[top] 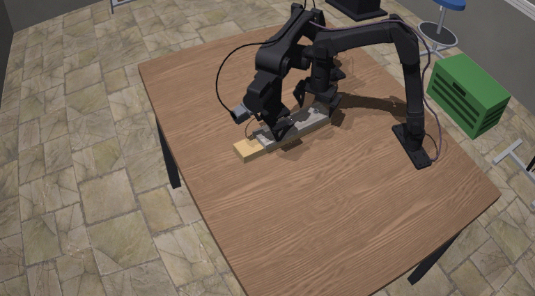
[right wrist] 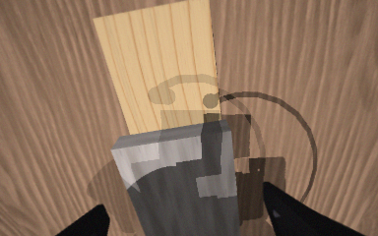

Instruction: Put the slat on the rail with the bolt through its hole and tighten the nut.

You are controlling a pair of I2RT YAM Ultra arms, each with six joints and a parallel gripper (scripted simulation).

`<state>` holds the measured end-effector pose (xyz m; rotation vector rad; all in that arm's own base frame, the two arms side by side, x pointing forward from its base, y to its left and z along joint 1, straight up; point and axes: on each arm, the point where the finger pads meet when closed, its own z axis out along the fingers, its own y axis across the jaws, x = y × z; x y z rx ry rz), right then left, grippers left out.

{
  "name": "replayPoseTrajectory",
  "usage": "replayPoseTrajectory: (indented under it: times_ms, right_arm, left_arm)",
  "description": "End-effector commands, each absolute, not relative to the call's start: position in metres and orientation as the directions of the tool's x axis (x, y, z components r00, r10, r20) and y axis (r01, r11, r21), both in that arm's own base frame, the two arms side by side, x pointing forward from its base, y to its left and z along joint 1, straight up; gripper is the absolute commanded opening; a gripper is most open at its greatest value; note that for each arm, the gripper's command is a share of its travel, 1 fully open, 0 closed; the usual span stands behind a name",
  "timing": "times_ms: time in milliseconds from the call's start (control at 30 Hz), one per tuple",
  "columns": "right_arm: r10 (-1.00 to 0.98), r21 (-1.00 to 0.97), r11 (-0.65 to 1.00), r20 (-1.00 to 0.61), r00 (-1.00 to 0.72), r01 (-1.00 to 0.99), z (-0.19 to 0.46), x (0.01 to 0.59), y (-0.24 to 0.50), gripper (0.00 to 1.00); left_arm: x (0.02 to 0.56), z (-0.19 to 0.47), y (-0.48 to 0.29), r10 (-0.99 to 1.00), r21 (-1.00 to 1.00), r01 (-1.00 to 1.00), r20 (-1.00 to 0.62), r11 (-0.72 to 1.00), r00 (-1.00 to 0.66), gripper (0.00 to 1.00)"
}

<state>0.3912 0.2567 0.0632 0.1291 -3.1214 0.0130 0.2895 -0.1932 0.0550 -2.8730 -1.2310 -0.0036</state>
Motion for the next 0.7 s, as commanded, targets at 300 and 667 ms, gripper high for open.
replayPoseTrajectory:
  times_ms: [300,667]
  right_arm:
    - [-0.082,0.007,0.997,-0.012,-0.997,-0.083,0.091,0.394,0.259,1.0]
    - [-0.083,0.007,0.997,-0.013,-0.997,-0.083,0.093,0.394,0.258,1.0]
  left_arm:
    - [0.291,0.058,-0.194,0.724,-0.002,0.724,0.01,-0.69,0.69,1.0]
    - [0.291,0.058,-0.194,0.724,-0.002,0.724,0.01,-0.69,0.69,1.0]
